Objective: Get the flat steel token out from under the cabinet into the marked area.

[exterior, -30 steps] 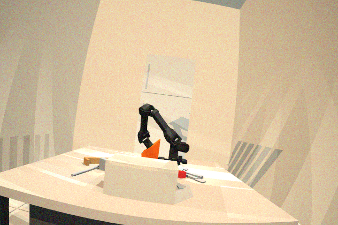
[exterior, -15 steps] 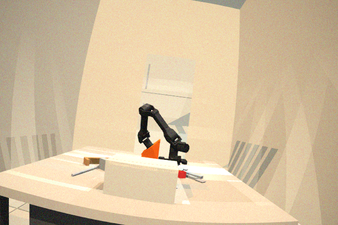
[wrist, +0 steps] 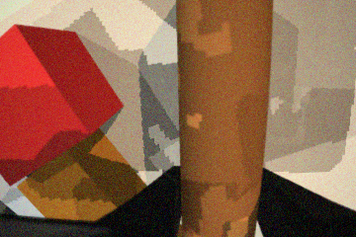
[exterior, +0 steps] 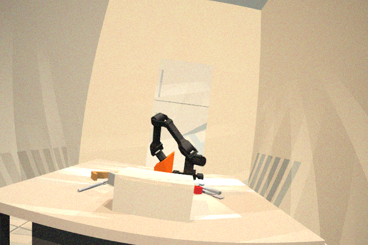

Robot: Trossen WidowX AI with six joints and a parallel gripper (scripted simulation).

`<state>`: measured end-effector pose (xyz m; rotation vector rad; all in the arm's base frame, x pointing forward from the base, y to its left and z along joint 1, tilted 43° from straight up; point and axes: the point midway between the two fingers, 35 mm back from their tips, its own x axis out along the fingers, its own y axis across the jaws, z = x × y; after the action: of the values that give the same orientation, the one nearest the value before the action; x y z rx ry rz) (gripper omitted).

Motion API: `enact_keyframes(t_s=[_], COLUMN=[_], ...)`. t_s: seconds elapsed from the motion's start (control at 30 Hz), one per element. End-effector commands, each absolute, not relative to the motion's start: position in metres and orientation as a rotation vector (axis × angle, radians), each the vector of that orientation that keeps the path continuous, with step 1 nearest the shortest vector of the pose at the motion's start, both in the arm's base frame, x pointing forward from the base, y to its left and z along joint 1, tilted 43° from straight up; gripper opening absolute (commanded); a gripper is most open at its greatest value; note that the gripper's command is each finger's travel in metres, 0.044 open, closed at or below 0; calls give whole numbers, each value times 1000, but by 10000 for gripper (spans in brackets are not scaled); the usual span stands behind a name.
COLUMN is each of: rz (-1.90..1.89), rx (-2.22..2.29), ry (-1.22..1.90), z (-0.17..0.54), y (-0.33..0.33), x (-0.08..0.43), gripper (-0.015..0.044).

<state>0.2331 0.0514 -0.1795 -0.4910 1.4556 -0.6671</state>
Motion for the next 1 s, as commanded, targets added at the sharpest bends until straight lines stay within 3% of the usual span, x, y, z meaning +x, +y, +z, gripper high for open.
enact_keyframes(t_s=[0.0, 0.1, 0.37, 0.53, 0.63, 0.97], rz=[-693, -703, -689, -691, -690, -690], rx=[-461, -451, -466, -465, -465, -465], ry=[1437, 1432, 1443, 1443, 1441, 1439], z=[-179, -179, -180, -180, -180, -180], y=[52, 52, 51, 51, 51, 49], x=[234, 234, 233, 233, 233, 233], gripper=[0, 0, 200, 200, 270, 270])
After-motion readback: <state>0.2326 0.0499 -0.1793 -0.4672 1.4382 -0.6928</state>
